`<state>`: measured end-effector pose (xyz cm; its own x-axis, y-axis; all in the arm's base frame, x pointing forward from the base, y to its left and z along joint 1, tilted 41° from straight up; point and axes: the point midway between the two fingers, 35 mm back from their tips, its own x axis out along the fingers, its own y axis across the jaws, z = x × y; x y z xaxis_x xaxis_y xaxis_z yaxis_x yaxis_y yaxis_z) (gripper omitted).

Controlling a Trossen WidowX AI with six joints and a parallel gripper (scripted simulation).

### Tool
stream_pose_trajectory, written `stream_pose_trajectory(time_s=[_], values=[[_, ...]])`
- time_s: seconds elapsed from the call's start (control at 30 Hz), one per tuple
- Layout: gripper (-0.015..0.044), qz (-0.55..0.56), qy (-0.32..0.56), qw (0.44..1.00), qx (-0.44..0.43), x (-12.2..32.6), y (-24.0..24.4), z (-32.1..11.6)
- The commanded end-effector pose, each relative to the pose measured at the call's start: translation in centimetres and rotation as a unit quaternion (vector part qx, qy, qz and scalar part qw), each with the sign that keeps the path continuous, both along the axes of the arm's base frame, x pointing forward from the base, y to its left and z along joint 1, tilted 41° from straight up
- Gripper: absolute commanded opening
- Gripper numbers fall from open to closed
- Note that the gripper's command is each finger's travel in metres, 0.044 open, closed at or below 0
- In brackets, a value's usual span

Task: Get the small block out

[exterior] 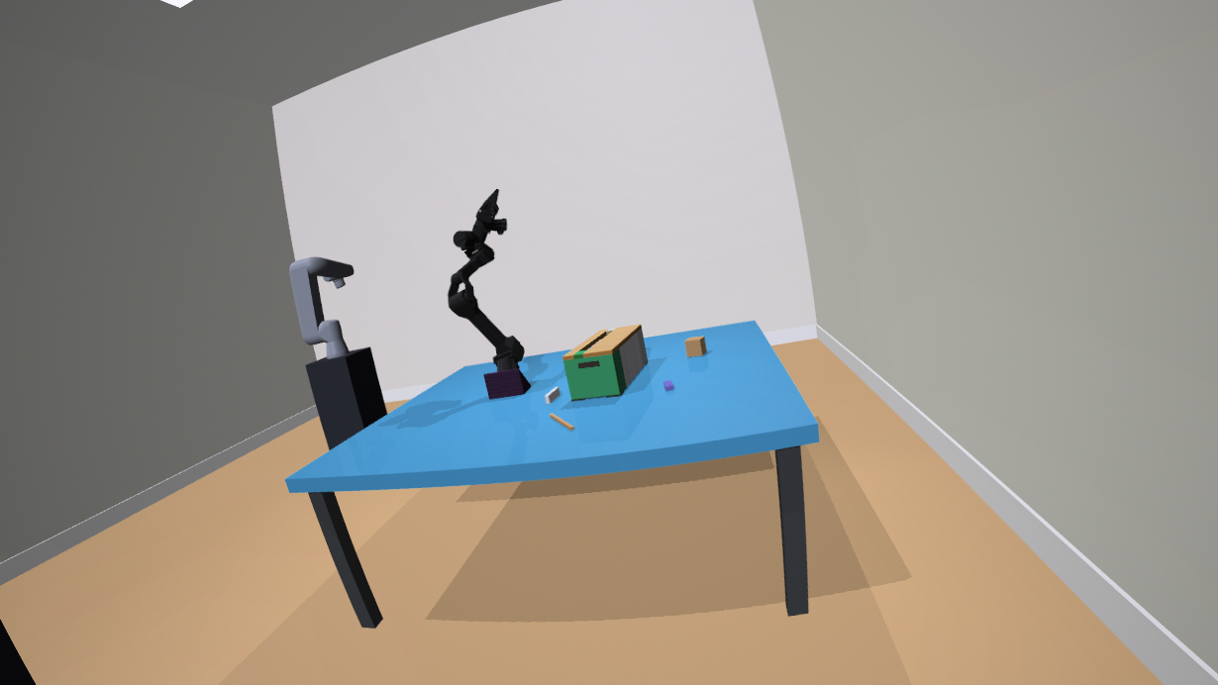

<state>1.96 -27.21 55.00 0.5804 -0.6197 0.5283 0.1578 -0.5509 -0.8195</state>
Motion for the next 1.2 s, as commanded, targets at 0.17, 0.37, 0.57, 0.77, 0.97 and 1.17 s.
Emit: stream_pose_trajectory(time_s=[0.17,0.37,0.57,0.77,0.97,1.17], values=[[0.04,-0.105,0.075,0.982,-0.139,-0.5,3.8,2.7],[0.04,-0.263,0.165,0.891,-0.332,-0.2,10.9,6.9],[0.04,-0.415,0.247,0.705,-0.52,3.0,19.6,9.4],[0.04,-0.521,0.299,0.466,-0.649,8.7,26.9,9.1],[0.04,-0.561,0.315,0.295,-0.706,13.3,30.3,7.7],[0.04,-0.573,0.307,0.012,-0.759,21.3,33.4,3.9]])
